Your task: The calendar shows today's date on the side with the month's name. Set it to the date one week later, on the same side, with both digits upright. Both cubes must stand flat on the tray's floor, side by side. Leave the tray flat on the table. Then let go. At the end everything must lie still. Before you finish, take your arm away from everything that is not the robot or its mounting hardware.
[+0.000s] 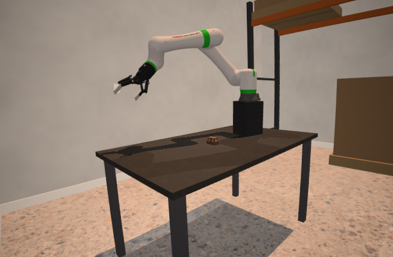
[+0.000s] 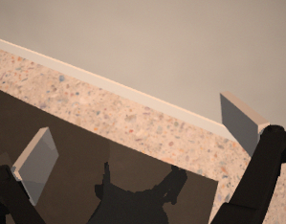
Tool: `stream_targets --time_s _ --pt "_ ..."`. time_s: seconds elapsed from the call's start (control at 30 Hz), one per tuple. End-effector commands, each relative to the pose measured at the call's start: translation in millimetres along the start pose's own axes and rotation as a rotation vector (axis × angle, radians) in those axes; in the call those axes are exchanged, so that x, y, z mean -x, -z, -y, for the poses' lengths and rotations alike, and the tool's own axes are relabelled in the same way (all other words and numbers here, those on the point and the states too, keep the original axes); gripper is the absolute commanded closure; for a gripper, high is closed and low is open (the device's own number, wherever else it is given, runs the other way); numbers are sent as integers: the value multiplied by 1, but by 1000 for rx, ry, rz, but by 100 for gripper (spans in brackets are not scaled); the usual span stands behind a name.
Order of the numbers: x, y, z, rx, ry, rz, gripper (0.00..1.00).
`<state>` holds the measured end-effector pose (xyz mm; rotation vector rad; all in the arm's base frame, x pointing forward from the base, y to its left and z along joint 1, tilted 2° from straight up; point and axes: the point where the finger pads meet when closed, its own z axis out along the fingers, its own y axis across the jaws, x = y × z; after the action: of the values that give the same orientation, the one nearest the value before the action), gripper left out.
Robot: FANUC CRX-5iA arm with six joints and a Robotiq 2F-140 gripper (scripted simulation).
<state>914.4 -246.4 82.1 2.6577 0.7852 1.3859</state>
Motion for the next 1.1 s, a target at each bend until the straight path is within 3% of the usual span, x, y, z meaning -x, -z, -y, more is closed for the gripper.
stream_targets --time_s 0.0,0.6,0.7,0.77,0.8,0.83,0.9,0.93,0.97,1.0,1.07 --pt "0 0 0 0 0 0 0" --pt "0 0 2 -3 2 3 0" --pt "6 -2 34 -40 27 37 0" --pt "16 -2 81 -96 67 89 0" --pt "16 -2 81 -96 67 89 0" --pt "24 0 112 -132 95 124 0" --pt "24 0 112 -132 95 124 0" --pt "34 5 147 -174 130 164 0" --pt "34 5 147 -174 130 164 0" --pt "44 10 176 -220 170 207 0" --pt "46 12 185 -220 170 207 0"
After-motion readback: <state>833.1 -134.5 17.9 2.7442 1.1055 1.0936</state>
